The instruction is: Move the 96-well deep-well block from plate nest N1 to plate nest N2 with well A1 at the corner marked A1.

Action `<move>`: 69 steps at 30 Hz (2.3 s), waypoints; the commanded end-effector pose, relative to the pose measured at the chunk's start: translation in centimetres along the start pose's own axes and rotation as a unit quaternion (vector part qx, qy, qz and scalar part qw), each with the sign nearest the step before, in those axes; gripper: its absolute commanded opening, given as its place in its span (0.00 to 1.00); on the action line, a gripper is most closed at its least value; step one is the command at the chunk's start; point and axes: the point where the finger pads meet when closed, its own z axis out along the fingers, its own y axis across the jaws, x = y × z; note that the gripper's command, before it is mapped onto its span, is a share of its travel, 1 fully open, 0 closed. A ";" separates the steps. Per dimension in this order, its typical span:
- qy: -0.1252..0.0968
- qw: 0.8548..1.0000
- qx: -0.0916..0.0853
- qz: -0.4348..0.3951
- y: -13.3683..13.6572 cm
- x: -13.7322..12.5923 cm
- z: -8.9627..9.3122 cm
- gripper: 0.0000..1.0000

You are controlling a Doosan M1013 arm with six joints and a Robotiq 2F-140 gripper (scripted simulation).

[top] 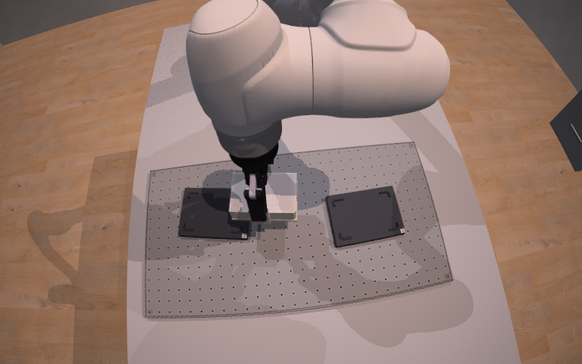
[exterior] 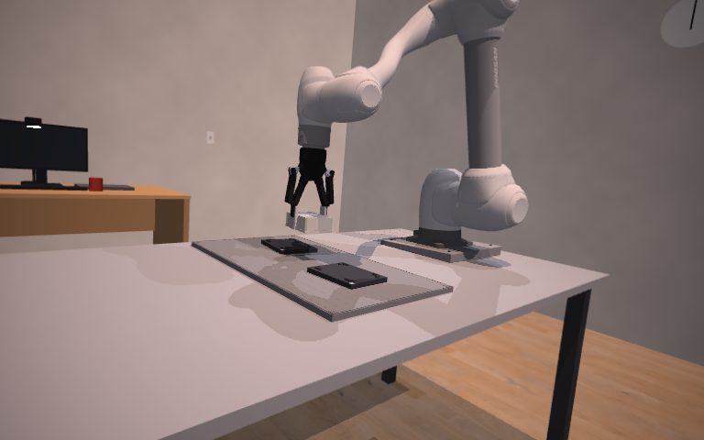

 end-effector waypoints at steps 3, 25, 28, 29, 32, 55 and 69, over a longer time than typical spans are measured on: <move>0.000 1.000 0.000 0.000 0.0 -1.6 0.0 0.00; 0.000 1.000 0.000 0.000 -0.1 -7.6 0.0 0.00; 0.000 1.000 0.000 0.000 -0.1 -8.6 0.0 0.00; 0.000 1.000 0.000 0.000 -0.1 -8.9 0.0 0.00; 0.000 1.000 0.000 0.000 -0.1 -9.9 0.0 0.00; 0.000 1.000 0.000 0.000 -0.1 -12.5 0.0 0.00; 0.000 1.000 0.000 0.000 -0.1 -12.5 0.0 0.00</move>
